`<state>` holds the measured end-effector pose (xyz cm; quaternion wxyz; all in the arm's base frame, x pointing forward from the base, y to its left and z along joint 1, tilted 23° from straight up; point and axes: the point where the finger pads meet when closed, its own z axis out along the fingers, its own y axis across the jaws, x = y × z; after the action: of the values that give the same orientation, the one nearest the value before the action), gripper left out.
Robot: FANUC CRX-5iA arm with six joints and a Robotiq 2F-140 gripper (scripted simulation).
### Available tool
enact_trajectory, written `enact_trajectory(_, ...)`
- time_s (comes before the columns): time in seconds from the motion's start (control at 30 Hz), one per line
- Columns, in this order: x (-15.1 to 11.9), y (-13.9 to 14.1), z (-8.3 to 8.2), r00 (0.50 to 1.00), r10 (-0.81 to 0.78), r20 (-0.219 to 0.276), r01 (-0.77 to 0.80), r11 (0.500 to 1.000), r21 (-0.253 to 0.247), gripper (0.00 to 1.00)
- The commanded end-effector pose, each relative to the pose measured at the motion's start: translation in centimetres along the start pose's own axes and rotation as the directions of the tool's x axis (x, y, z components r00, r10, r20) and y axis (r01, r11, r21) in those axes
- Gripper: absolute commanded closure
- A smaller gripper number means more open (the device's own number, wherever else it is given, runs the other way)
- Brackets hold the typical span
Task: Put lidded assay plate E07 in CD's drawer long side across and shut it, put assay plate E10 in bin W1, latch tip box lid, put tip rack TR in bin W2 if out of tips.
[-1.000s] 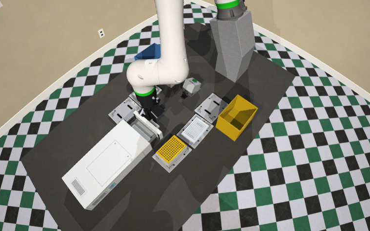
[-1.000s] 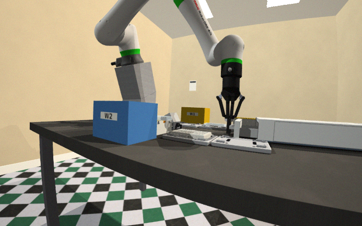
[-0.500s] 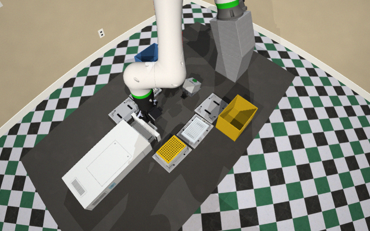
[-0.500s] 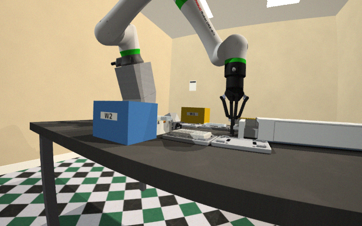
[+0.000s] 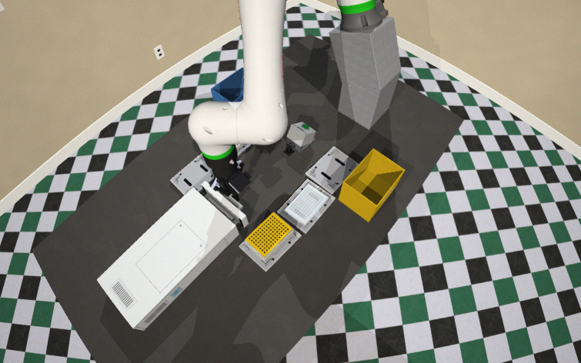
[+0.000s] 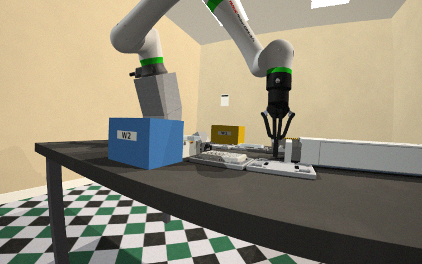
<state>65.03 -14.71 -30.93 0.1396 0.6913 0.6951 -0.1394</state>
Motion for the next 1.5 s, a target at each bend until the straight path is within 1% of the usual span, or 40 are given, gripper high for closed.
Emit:
enact_trajectory(0.0, 0.0, 0.5, -0.1, 1.0, 0.0, 0.0, 0.0, 1.0, -0.001, 0.9)
enact_trajectory(0.5, 0.0, 0.7, -0.1, 1.0, 0.0, 0.0, 0.0, 1.0, -0.001, 0.9)
enact_trajectory(1.47, 0.0, -2.6, -0.1, 1.0, 0.0, 0.0, 0.0, 1.0, -0.001, 0.9)
